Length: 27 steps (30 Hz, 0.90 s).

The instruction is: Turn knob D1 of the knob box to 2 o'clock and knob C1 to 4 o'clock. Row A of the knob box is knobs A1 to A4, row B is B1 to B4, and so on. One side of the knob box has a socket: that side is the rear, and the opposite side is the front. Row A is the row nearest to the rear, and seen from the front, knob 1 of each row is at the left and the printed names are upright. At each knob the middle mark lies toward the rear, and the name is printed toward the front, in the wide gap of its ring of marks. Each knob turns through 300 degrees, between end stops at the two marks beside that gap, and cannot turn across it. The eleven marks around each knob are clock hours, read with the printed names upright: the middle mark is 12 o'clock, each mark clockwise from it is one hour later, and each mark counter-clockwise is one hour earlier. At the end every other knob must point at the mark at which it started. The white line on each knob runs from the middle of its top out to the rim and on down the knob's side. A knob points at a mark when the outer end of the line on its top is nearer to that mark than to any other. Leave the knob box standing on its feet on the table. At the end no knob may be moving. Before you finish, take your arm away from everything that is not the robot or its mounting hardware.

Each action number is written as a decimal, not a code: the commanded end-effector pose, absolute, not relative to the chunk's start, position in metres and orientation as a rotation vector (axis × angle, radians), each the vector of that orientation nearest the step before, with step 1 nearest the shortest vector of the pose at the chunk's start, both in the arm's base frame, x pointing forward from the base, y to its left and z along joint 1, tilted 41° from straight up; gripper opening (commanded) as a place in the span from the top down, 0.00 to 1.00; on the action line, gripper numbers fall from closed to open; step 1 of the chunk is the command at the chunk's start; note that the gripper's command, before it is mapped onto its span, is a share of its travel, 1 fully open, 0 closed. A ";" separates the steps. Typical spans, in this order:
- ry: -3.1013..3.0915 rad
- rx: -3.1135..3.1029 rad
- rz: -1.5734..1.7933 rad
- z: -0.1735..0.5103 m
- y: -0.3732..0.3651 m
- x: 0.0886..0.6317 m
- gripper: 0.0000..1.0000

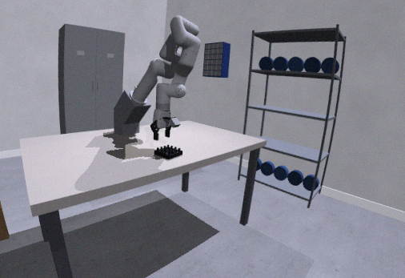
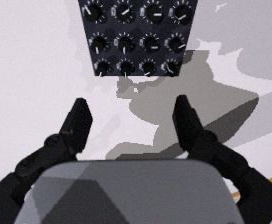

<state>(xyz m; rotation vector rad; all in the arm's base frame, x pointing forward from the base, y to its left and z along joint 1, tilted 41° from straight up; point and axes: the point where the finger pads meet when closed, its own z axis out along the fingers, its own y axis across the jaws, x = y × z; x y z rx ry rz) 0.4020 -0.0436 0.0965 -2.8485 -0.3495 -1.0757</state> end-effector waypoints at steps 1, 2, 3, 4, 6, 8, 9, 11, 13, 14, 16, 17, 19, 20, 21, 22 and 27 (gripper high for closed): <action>-0.348 -2.849 -1.078 0.097 -0.044 0.402 0.00; -0.348 -2.849 -1.078 0.097 -0.044 0.402 0.00; -0.348 -2.849 -1.078 0.097 -0.044 0.402 0.00; -0.348 -2.849 -1.078 0.097 -0.044 0.402 0.00; -0.348 -2.849 -1.078 0.097 -0.044 0.402 0.00; -0.348 -2.849 -1.078 0.097 -0.044 0.402 0.00; -0.351 -2.849 -1.078 0.097 -0.044 0.402 0.00; -0.425 -2.853 -1.084 0.099 -0.044 0.404 0.00; -0.425 -2.853 -1.084 0.099 -0.044 0.404 0.00; -0.521 -2.856 -1.092 0.102 -0.043 0.406 0.00; -0.647 -2.856 -1.101 0.106 -0.042 0.409 0.00; -0.681 -2.855 -1.103 0.107 -0.042 0.410 0.00; -0.771 -2.852 -1.108 0.109 -0.041 0.412 0.00; -0.817 -2.849 -1.110 0.110 -0.041 0.413 0.00; -0.862 -2.845 -1.113 0.112 -0.041 0.414 0.00; -0.907 -2.841 -1.115 0.113 -0.041 0.415 0.00; -1.132 -2.812 -1.122 0.120 -0.039 0.420 0.00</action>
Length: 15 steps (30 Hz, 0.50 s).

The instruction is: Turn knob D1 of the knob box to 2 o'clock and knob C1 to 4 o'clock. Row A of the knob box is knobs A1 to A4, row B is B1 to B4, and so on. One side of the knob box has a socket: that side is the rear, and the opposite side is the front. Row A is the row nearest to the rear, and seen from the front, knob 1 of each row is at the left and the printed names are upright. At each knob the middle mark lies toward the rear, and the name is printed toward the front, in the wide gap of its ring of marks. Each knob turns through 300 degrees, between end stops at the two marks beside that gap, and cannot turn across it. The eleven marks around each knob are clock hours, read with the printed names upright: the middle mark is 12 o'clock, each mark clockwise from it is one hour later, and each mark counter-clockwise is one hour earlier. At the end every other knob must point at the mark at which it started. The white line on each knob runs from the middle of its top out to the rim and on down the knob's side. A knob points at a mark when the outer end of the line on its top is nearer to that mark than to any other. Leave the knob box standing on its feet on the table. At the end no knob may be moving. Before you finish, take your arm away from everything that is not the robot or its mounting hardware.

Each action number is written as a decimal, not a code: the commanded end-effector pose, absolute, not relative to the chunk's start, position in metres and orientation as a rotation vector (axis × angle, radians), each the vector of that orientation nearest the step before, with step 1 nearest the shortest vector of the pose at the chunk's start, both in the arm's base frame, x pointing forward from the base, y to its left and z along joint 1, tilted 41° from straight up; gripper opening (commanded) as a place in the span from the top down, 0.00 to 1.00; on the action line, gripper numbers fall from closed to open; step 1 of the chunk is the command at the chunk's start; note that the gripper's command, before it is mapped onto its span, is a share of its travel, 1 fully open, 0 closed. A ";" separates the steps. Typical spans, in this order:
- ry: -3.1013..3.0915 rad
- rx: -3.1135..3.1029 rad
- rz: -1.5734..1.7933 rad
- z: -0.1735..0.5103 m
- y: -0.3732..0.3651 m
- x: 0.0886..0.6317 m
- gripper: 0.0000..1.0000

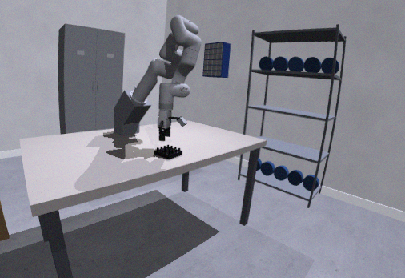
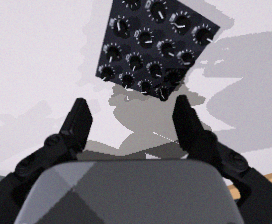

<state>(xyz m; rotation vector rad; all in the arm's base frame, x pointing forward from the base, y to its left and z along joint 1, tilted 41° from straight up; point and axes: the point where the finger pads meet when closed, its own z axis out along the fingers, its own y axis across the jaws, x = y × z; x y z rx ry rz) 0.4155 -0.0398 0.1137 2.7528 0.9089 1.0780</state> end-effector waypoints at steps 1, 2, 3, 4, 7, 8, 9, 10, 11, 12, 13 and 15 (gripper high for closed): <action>1.104 2.630 1.053 0.121 -0.039 0.421 0.00; 1.104 2.630 1.053 0.121 -0.039 0.421 0.00; 1.104 2.630 1.053 0.121 -0.039 0.421 0.00; 1.205 2.559 1.036 0.126 -0.038 0.424 0.00; 1.288 2.495 1.020 0.129 -0.037 0.427 0.00; 1.321 2.468 1.013 0.131 -0.037 0.428 0.00; 1.353 2.441 1.006 0.132 -0.036 0.429 0.00; 1.385 2.414 0.999 0.134 -0.036 0.430 0.00; 1.416 2.386 0.992 0.135 -0.035 0.431 0.00; 1.446 2.359 0.985 0.137 -0.035 0.433 0.00; 1.476 2.331 0.977 0.138 -0.035 0.434 0.00; 1.535 2.273 0.962 0.142 -0.034 0.436 0.00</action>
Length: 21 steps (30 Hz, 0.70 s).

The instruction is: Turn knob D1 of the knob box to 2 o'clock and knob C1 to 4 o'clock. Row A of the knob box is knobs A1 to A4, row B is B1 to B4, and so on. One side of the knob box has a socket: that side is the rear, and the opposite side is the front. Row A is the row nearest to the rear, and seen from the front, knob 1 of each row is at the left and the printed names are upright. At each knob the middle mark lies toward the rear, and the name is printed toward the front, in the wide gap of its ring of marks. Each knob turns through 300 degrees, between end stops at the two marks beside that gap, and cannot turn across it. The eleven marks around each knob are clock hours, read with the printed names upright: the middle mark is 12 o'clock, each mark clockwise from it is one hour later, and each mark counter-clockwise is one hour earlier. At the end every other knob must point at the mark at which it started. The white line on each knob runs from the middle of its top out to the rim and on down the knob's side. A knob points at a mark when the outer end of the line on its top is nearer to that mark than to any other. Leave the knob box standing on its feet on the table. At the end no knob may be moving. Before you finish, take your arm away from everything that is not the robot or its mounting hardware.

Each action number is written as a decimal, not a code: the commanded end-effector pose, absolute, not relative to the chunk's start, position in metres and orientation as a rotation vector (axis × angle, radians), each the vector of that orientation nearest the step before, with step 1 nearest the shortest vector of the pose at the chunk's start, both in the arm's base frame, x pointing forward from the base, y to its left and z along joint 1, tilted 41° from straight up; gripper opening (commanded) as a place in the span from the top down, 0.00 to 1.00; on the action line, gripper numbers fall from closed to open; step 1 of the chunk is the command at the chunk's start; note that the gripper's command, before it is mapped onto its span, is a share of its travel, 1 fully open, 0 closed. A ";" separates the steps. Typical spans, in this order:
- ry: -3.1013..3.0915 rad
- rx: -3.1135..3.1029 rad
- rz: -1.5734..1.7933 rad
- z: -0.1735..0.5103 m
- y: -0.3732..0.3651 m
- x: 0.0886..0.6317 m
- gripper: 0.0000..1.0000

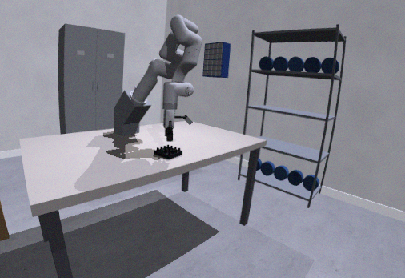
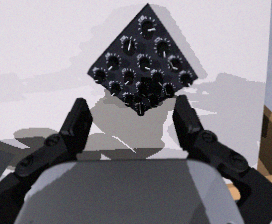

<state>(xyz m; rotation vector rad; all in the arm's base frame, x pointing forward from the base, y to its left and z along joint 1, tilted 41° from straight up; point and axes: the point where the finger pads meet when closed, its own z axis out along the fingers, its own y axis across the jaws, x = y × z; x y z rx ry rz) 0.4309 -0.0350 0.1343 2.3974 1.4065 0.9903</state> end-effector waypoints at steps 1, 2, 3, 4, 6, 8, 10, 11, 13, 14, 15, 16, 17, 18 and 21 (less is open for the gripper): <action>1.563 2.244 0.954 0.143 -0.033 0.437 0.00; 1.591 2.215 0.946 0.145 -0.033 0.438 0.00; 1.618 2.185 0.938 0.146 -0.033 0.439 0.00; 1.618 2.185 0.938 0.146 -0.033 0.439 0.00; 1.695 2.097 0.913 0.151 -0.031 0.443 0.00; 1.734 2.050 0.899 0.154 -0.031 0.444 0.00; 1.781 1.989 0.882 0.157 -0.030 0.447 0.00; 1.805 1.957 0.872 0.159 -0.029 0.448 0.00; 1.851 1.893 0.853 0.162 -0.028 0.450 0.00; 1.873 1.861 0.844 0.164 -0.027 0.451 0.00; 1.894 1.828 0.834 0.166 -0.027 0.452 0.00; 1.915 1.796 0.824 0.167 -0.026 0.453 0.00; 1.935 1.763 0.814 0.169 -0.026 0.455 0.00; 1.955 1.730 0.803 0.171 -0.025 0.456 0.00; 1.993 1.664 0.783 0.174 -0.024 0.458 0.00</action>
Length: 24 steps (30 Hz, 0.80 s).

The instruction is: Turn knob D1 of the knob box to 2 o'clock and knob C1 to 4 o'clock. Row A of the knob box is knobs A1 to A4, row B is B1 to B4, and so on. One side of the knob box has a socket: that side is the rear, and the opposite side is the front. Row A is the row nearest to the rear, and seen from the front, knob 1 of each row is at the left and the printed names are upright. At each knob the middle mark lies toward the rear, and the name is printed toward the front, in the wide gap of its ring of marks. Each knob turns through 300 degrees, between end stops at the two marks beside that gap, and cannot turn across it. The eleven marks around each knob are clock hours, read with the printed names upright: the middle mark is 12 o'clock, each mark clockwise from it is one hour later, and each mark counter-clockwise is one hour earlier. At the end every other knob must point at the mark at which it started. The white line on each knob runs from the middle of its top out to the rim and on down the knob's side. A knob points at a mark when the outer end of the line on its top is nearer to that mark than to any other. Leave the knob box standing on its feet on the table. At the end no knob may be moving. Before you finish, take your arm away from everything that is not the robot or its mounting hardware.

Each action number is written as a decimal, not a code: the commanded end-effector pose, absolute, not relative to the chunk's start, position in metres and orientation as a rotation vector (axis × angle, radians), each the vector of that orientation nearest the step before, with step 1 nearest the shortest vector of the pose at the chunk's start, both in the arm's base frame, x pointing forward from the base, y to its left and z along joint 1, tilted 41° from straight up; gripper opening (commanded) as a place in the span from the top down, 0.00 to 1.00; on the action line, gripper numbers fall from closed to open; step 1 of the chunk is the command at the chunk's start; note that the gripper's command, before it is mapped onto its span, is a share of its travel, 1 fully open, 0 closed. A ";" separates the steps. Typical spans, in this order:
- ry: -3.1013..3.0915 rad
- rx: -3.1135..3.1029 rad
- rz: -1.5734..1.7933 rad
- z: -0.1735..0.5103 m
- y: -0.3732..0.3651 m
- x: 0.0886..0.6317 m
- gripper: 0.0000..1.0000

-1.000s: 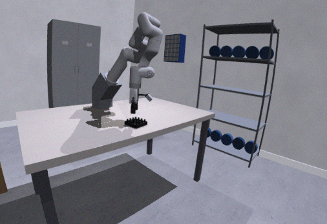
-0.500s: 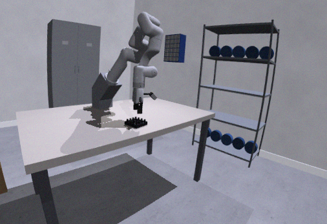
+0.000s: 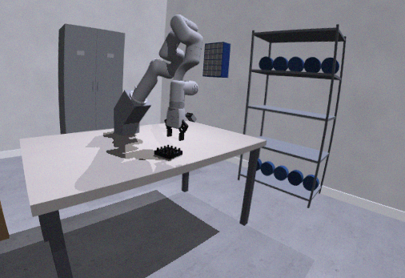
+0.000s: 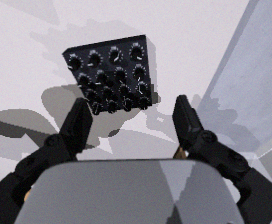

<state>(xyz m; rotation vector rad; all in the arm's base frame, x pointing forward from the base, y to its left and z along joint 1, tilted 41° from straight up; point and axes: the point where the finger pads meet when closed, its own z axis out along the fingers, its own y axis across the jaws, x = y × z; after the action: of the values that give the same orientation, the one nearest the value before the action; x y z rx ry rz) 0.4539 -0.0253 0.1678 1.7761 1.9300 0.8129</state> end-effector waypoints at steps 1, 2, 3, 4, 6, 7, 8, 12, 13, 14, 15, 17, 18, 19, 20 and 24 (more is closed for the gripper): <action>1.993 1.664 0.783 0.174 -0.024 0.458 0.00; 2.006 1.641 0.775 0.176 -0.023 0.459 0.00; 2.009 1.636 0.774 0.176 -0.023 0.459 0.00; 2.009 1.635 0.774 0.176 -0.023 0.459 0.00; 2.009 1.635 0.774 0.176 -0.023 0.459 0.81; 2.009 1.635 0.774 0.176 -0.023 0.459 0.81; 2.009 1.635 0.774 0.176 -0.023 0.459 0.81; 2.009 1.635 0.774 0.176 -0.023 0.459 0.81; 2.009 1.635 0.774 0.176 -0.023 0.459 0.81; 2.009 1.635 0.774 0.176 -0.023 0.459 0.81; 2.009 1.635 0.774 0.176 -0.023 0.459 0.81; 2.009 1.635 0.774 0.176 -0.023 0.459 0.81; 2.009 1.635 0.774 0.176 -0.023 0.459 0.81; 2.009 1.635 0.774 0.176 -0.023 0.459 0.81; 2.009 1.635 0.774 0.176 -0.023 0.459 0.81; 2.009 1.635 0.774 0.176 -0.023 0.459 0.81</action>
<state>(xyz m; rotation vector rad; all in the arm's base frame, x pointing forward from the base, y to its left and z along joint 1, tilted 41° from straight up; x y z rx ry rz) 0.4586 -0.0230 0.1749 1.6365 2.0115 0.7728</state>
